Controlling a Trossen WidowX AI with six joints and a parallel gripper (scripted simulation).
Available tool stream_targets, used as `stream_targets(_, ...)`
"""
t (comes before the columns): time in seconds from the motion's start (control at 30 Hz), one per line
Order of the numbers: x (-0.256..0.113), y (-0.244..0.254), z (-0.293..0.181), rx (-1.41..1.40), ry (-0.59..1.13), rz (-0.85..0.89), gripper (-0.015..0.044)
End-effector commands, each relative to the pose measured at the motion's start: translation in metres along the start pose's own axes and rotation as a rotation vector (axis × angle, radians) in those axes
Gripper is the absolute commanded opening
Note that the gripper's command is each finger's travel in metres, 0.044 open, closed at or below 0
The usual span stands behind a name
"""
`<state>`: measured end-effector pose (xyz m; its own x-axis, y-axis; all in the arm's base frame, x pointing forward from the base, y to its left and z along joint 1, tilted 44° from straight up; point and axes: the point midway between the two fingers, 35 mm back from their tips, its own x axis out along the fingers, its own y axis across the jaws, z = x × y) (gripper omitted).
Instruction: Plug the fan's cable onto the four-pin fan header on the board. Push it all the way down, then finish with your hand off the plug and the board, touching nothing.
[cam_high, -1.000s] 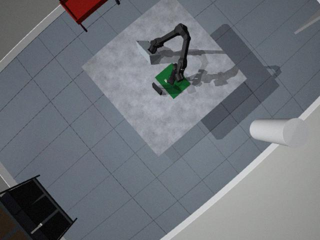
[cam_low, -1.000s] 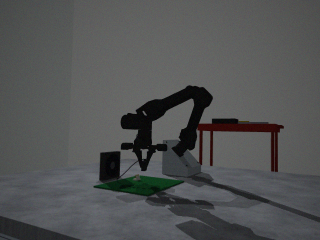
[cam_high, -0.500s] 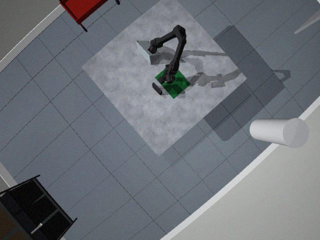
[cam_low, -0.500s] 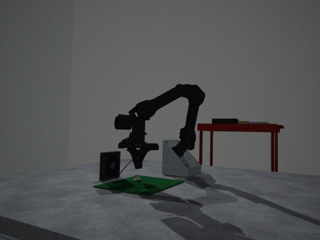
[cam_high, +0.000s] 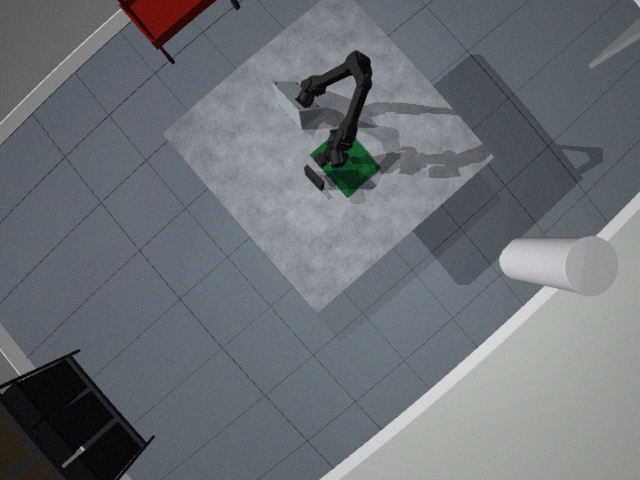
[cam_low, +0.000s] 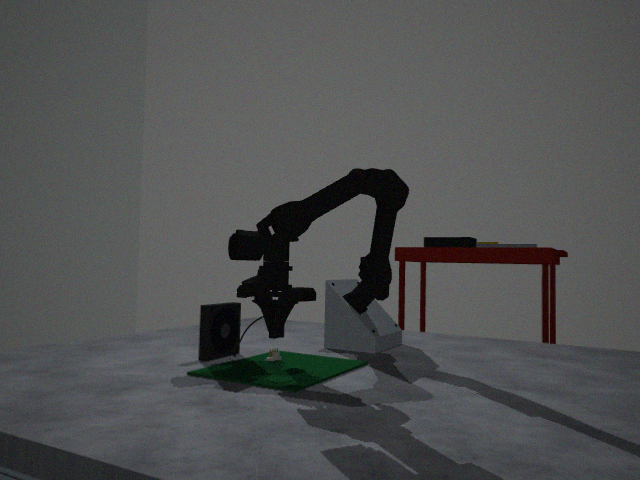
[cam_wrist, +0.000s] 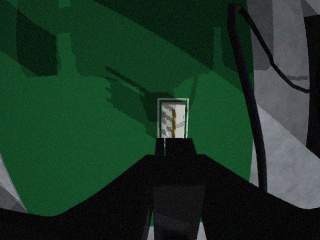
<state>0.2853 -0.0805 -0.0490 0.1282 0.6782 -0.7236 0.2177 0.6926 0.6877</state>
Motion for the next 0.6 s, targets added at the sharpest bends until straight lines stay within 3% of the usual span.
stream_targets(0.0, -0.0018, -0.0018, 0.0033, 0.012, 0.003, -0.005, 0.0)
stream_targets(0.57, -0.0018, -0.0016, 0.0072, 0.012, 0.003, -0.005, 0.0)
